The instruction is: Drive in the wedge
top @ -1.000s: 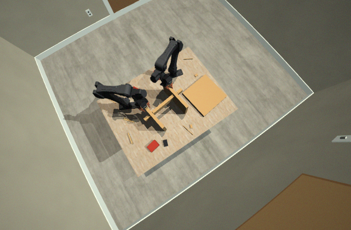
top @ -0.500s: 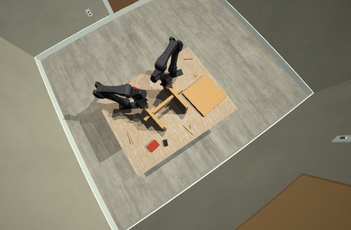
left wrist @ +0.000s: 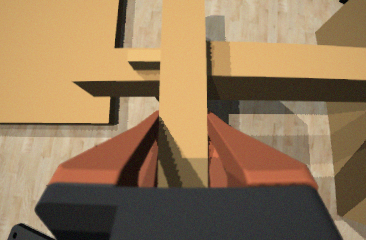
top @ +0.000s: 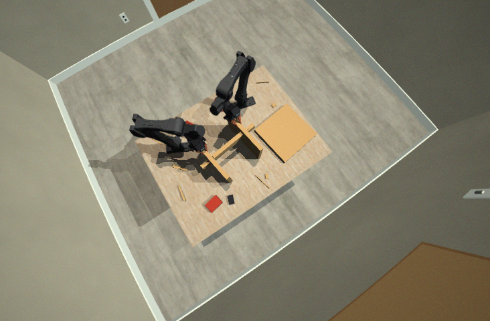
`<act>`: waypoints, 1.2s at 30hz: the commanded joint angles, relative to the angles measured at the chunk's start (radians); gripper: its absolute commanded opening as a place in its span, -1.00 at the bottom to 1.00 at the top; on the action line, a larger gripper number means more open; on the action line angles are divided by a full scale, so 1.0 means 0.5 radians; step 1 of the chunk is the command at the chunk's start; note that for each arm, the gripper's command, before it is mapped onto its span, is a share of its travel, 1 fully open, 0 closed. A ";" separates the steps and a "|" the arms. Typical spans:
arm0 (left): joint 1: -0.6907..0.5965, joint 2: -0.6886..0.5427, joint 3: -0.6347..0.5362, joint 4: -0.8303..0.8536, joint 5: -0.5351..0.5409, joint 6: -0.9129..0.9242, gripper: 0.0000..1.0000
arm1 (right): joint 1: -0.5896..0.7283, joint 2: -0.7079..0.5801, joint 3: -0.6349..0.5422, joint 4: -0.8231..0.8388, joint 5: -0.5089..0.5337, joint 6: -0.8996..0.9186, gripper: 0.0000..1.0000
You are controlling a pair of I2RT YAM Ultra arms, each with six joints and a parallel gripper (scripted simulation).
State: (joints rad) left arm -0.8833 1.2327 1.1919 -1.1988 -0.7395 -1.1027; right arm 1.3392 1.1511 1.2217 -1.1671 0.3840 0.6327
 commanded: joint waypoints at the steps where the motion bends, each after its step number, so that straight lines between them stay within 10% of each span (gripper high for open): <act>1: -0.047 0.003 0.079 0.170 0.040 0.014 -1.00 | 0.005 -0.070 0.012 0.061 0.019 0.012 -1.00; 12: -0.109 0.046 0.141 0.358 0.141 -0.018 -1.00 | 0.005 -0.068 0.012 0.061 0.020 0.004 -1.00; 13: -0.006 -0.013 0.034 0.039 -0.062 -0.013 -1.00 | 0.005 -0.070 0.012 0.061 0.020 0.000 -0.20; 36: -0.025 -0.020 0.053 0.039 -0.062 -0.012 -1.00 | 0.005 0.010 0.157 -0.084 0.020 -0.006 -0.20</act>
State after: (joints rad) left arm -0.8955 1.2503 1.2049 -1.2034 -0.7422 -1.1187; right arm 1.3392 1.1603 1.2446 -1.1839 0.3862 0.6346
